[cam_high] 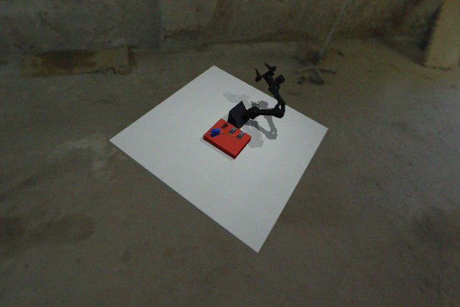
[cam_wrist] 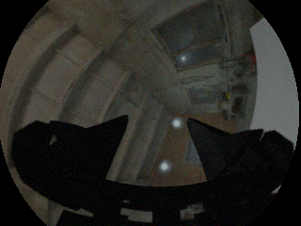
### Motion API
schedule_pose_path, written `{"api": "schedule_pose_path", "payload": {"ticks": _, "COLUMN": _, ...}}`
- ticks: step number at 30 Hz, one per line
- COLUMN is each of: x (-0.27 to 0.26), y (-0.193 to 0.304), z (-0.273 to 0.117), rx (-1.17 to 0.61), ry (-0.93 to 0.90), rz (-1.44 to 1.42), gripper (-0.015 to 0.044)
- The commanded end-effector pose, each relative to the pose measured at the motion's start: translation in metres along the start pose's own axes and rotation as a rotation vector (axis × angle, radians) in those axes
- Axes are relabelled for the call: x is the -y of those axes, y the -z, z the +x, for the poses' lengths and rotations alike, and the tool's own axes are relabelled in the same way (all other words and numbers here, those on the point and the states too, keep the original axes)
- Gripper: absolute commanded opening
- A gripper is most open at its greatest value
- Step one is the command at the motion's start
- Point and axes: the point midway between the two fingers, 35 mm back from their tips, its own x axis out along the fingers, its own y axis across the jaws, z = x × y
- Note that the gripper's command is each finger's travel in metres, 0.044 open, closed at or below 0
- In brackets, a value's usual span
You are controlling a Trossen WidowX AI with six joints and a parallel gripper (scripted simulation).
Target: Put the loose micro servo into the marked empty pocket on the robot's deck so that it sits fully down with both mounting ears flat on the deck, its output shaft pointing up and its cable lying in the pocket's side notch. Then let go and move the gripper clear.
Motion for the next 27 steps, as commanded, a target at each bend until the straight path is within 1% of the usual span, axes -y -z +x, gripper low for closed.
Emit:
{"api": "schedule_pose_path", "payload": {"ticks": 1, "x": 0.0, "y": 0.0, "z": 0.001, "rx": -0.001, "ry": 0.002, "rz": -0.001, "gripper": 0.0426}}
{"api": "schedule_pose_path", "payload": {"ticks": 2, "x": 0.001, "y": 0.001, "z": 0.002, "rx": -0.004, "ry": 0.006, "rz": -0.004, "gripper": 0.044}}
{"api": "schedule_pose_path", "payload": {"ticks": 7, "x": 0.007, "y": 0.009, "z": 0.016, "rx": -0.032, "ry": 0.045, "rz": -0.039, "gripper": 0.044}}
{"api": "schedule_pose_path", "payload": {"ticks": 13, "x": 0.023, "y": 0.029, "z": 0.043, "rx": -0.096, "ry": 0.127, "rz": -0.089, "gripper": 0.044}}
{"api": "schedule_pose_path", "payload": {"ticks": 19, "x": 0.038, "y": 0.048, "z": 0.06, "rx": -0.136, "ry": 0.185, "rz": -0.127, "gripper": 0.044}}
{"api": "schedule_pose_path", "payload": {"ticks": 27, "x": 0.061, "y": 0.081, "z": 0.085, "rx": -0.237, "ry": 0.283, "rz": -0.206, "gripper": 0.044}}
